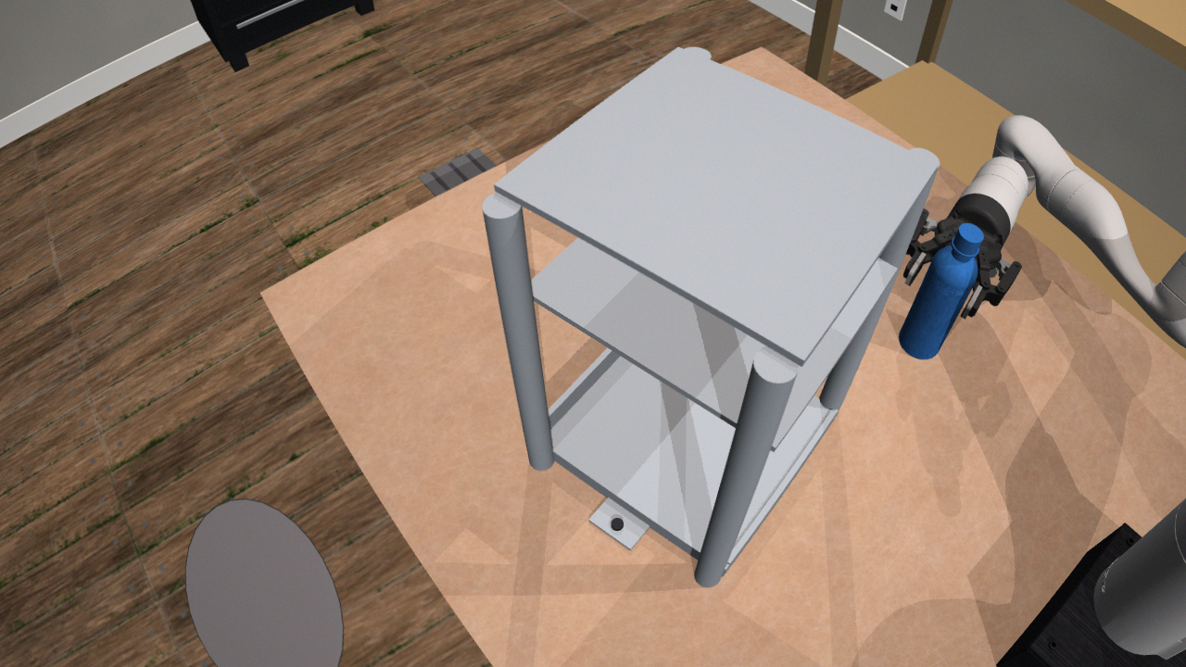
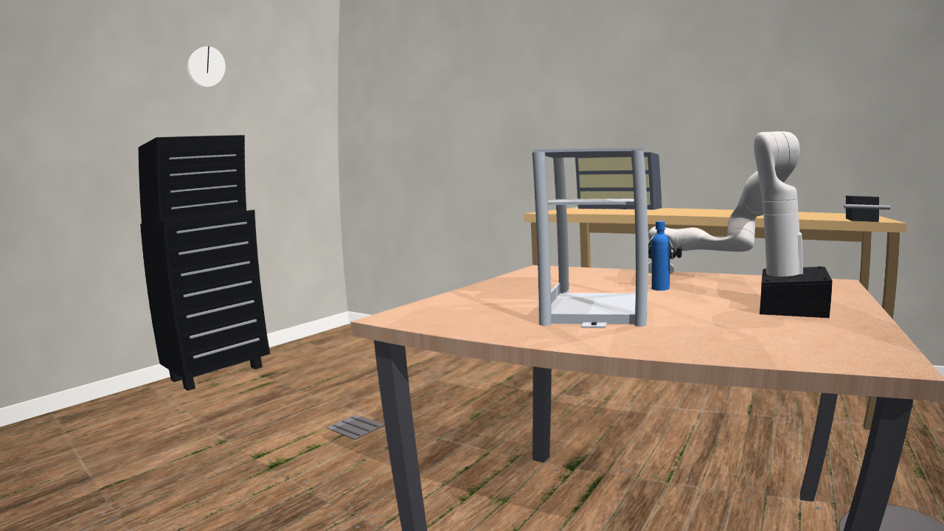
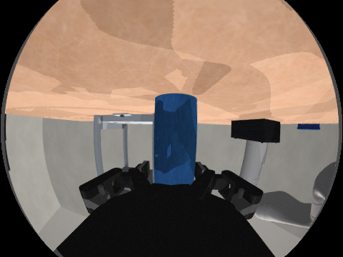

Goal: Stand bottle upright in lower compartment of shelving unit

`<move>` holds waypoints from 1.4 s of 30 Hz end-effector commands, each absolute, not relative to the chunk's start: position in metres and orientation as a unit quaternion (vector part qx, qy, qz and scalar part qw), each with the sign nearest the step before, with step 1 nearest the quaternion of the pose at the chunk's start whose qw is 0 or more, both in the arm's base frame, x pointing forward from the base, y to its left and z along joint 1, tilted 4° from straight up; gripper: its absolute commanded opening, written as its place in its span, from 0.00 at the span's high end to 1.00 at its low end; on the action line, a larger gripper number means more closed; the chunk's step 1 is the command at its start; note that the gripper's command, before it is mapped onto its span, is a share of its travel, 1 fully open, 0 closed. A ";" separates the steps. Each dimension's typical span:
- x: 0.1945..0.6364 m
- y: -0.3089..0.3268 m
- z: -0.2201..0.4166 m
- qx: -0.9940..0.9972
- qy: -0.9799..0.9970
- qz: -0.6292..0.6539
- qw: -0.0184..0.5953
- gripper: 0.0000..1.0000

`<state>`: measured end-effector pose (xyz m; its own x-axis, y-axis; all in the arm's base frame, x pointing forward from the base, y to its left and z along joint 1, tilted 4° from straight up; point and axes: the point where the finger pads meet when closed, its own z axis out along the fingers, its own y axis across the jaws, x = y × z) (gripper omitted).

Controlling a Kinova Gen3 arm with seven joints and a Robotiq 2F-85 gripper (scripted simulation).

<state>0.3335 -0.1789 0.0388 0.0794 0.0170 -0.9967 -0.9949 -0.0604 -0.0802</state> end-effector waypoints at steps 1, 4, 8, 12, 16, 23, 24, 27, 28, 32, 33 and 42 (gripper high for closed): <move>0.332 -0.179 0.038 -0.536 0.459 0.497 0.505 0.27; 0.332 -0.179 0.038 -0.536 0.459 0.497 0.505 0.27; 0.332 -0.179 0.038 -0.536 0.459 0.497 0.505 0.27; 0.332 -0.179 0.038 -0.536 0.459 0.498 0.505 1.00; 0.332 -0.179 0.038 -0.536 0.459 0.498 0.505 1.00; 0.332 -0.179 0.038 -0.536 0.459 0.498 0.505 1.00; 0.332 -0.179 0.038 -0.536 0.459 0.498 0.505 1.00; 0.332 -0.179 0.038 -0.536 0.459 0.498 0.505 1.00; 0.332 -0.179 0.038 -0.536 0.459 0.498 0.505 1.00; 0.332 -0.179 0.038 -0.536 0.459 0.498 0.505 1.00; 0.332 -0.179 0.038 -0.536 0.459 0.498 0.505 1.00; 0.332 -0.179 0.038 -0.536 0.459 0.498 0.505 1.00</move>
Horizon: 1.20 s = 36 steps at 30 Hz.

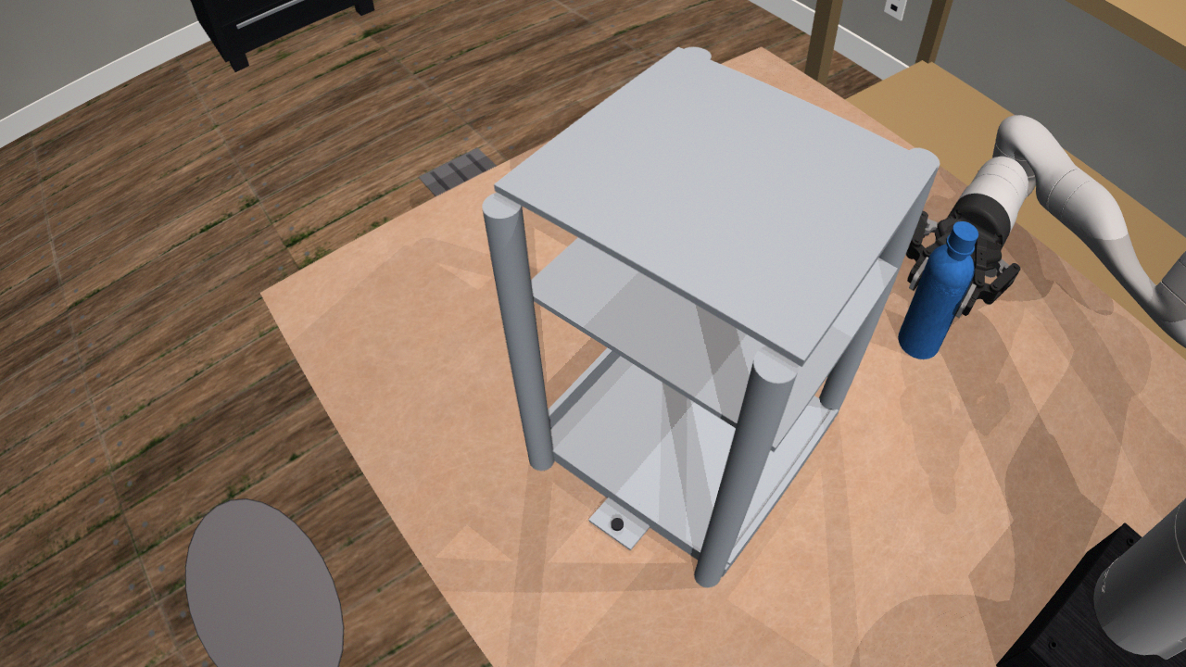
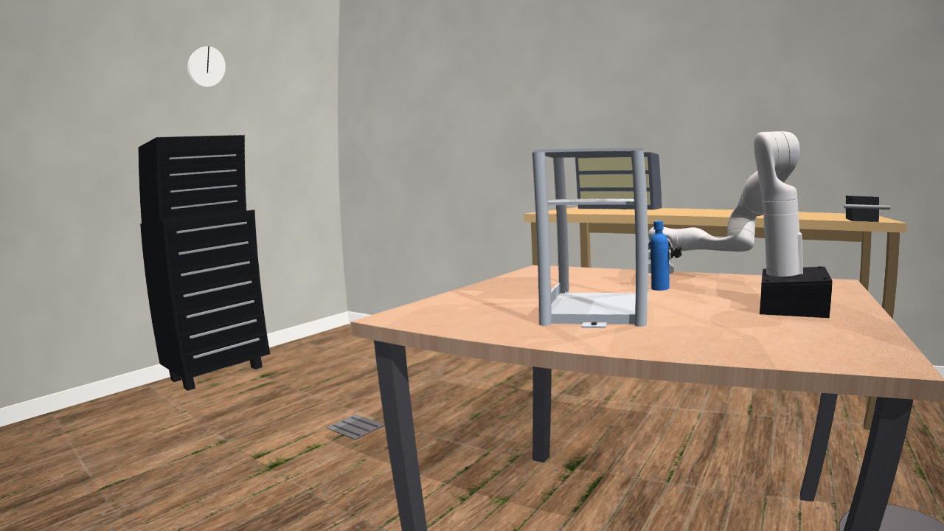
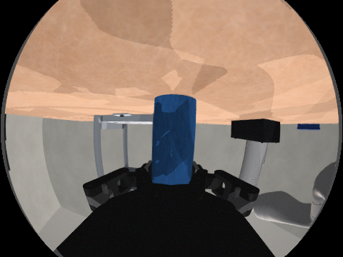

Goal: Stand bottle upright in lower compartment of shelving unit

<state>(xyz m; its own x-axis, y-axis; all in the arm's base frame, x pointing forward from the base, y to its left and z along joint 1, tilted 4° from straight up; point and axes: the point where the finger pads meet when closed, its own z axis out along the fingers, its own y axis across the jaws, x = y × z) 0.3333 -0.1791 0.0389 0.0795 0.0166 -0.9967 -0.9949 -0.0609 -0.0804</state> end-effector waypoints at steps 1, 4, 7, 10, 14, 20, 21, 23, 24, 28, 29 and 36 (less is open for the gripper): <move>0.332 -0.179 0.038 -0.536 0.459 0.498 0.505 1.00; 0.332 -0.179 0.038 -0.536 0.458 0.498 0.505 1.00; 0.331 -0.179 0.039 -0.537 0.458 0.498 0.505 1.00; 0.331 -0.178 0.043 -0.538 0.457 0.498 0.504 1.00; 0.330 -0.178 0.053 -0.537 0.457 0.498 0.504 1.00; 0.329 -0.178 0.071 -0.537 0.457 0.498 0.504 1.00; 0.328 -0.179 0.073 -0.537 0.457 0.498 0.504 1.00; 0.328 -0.179 0.073 -0.537 0.457 0.498 0.504 1.00; 0.328 -0.179 0.076 -0.537 0.457 0.498 0.504 1.00; 0.328 -0.179 0.081 -0.537 0.457 0.498 0.504 1.00; 0.328 -0.179 0.081 -0.537 0.457 0.498 0.504 1.00; 0.328 -0.179 0.081 -0.537 0.457 0.498 0.505 1.00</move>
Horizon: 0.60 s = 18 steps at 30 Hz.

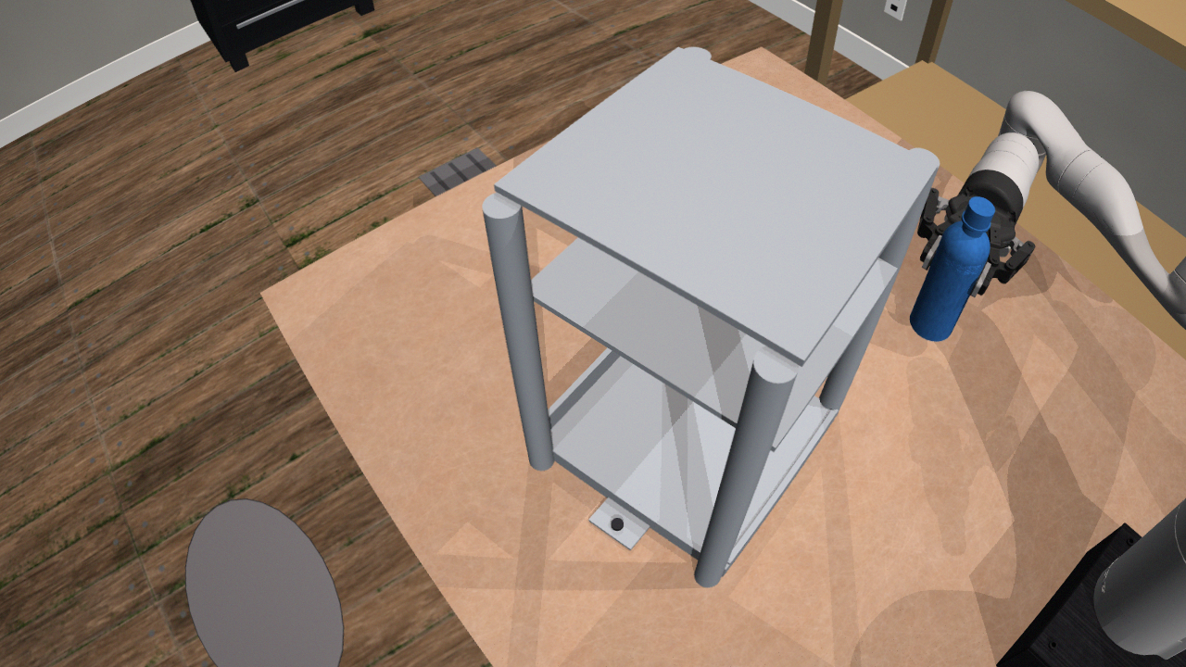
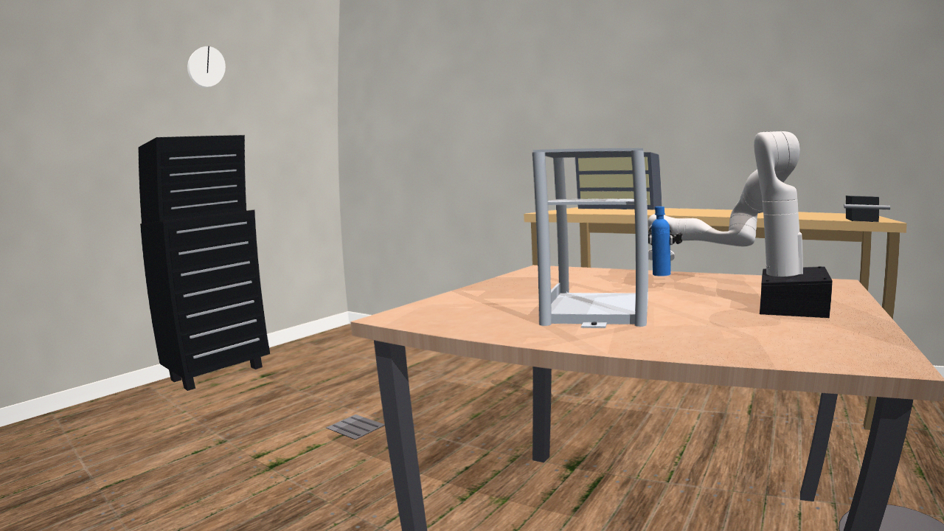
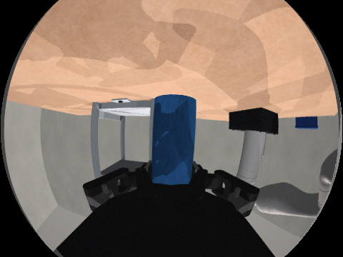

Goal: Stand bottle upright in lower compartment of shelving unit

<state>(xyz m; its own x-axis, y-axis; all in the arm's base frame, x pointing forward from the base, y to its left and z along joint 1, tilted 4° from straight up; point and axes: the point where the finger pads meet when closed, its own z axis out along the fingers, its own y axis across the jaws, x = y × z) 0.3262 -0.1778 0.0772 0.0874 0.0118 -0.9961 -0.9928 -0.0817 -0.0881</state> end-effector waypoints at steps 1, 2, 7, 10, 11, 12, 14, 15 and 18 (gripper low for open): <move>0.328 -0.179 0.081 -0.537 0.457 0.498 0.505 1.00; 0.328 -0.179 0.081 -0.537 0.457 0.498 0.505 1.00; 0.328 -0.178 0.081 -0.537 0.457 0.498 0.504 1.00; 0.328 -0.176 0.081 -0.537 0.457 0.498 0.504 1.00; 0.327 -0.174 0.081 -0.537 0.457 0.498 0.504 1.00; 0.327 -0.173 0.081 -0.537 0.457 0.498 0.504 1.00; 0.327 -0.169 0.081 -0.537 0.457 0.498 0.504 1.00; 0.327 -0.167 0.081 -0.537 0.457 0.498 0.504 1.00; 0.326 -0.159 0.081 -0.537 0.457 0.498 0.504 1.00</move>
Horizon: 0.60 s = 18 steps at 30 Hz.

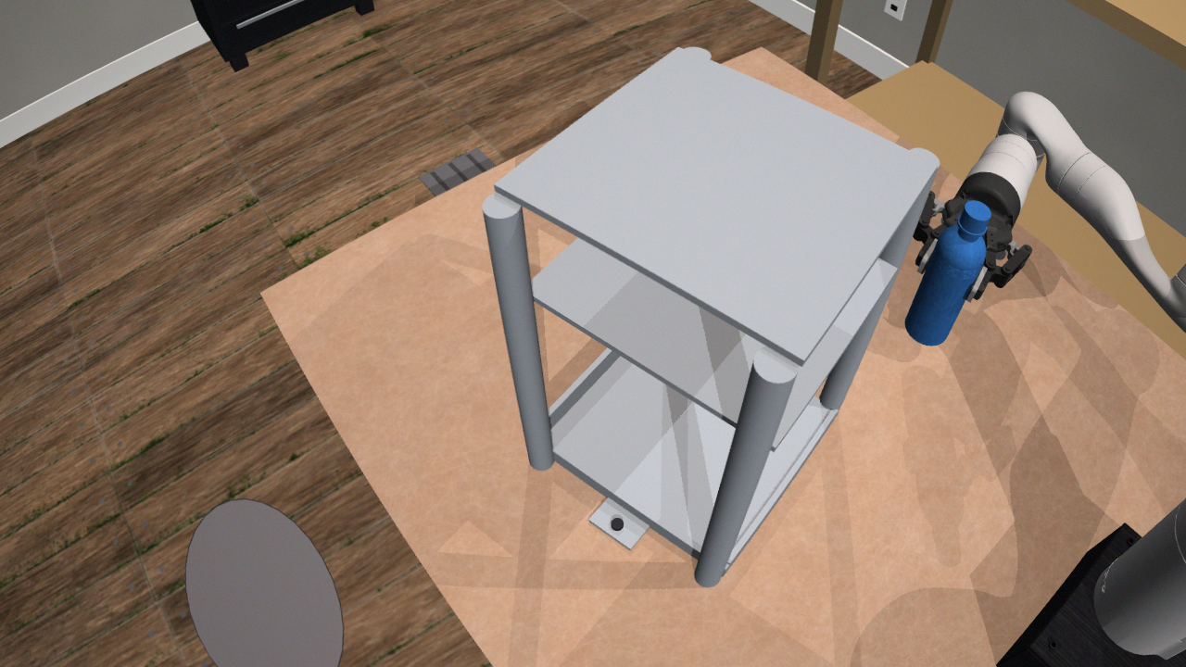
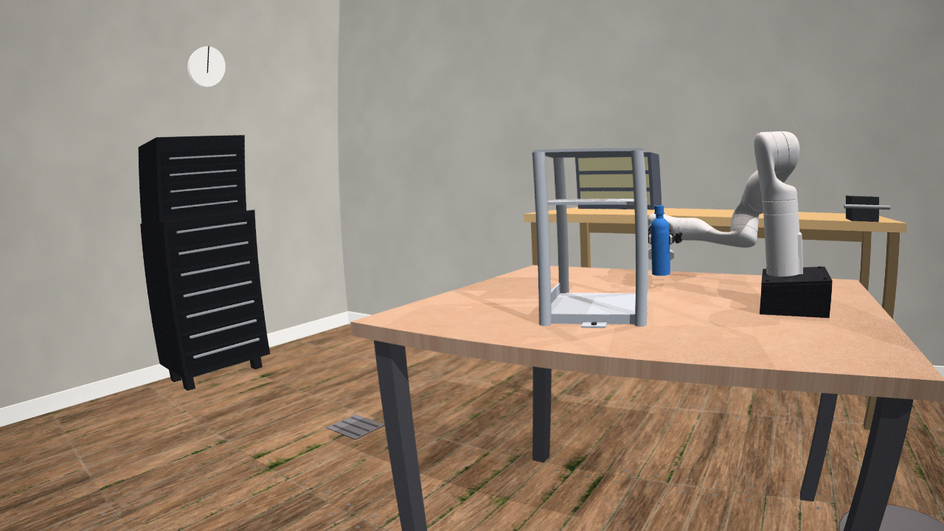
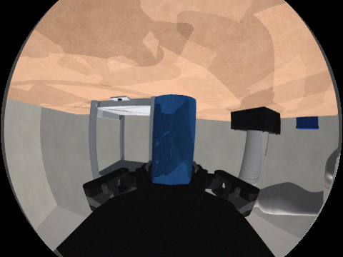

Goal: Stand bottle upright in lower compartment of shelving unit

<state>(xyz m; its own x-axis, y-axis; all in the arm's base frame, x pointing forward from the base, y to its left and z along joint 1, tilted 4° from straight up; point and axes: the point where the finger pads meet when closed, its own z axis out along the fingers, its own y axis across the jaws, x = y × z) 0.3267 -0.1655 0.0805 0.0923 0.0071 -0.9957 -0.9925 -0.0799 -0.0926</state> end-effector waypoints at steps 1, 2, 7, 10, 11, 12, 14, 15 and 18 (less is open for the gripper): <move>0.326 -0.156 0.081 -0.537 0.457 0.498 0.504 1.00; 0.326 -0.156 0.081 -0.537 0.457 0.498 0.504 1.00; 0.325 -0.144 0.081 -0.537 0.457 0.499 0.504 1.00; 0.324 -0.136 0.081 -0.537 0.457 0.499 0.504 1.00; 0.324 -0.133 0.082 -0.537 0.457 0.499 0.504 1.00; 0.324 -0.131 0.082 -0.537 0.457 0.499 0.504 1.00; 0.323 -0.127 0.082 -0.537 0.457 0.499 0.504 1.00; 0.323 -0.125 0.082 -0.537 0.457 0.499 0.504 1.00; 0.323 -0.122 0.082 -0.537 0.457 0.499 0.504 1.00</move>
<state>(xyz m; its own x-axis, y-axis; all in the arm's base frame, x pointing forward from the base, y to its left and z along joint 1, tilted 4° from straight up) 0.3230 -0.1256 0.0825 0.0944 0.0147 -0.9954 -0.9921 -0.0814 -0.0953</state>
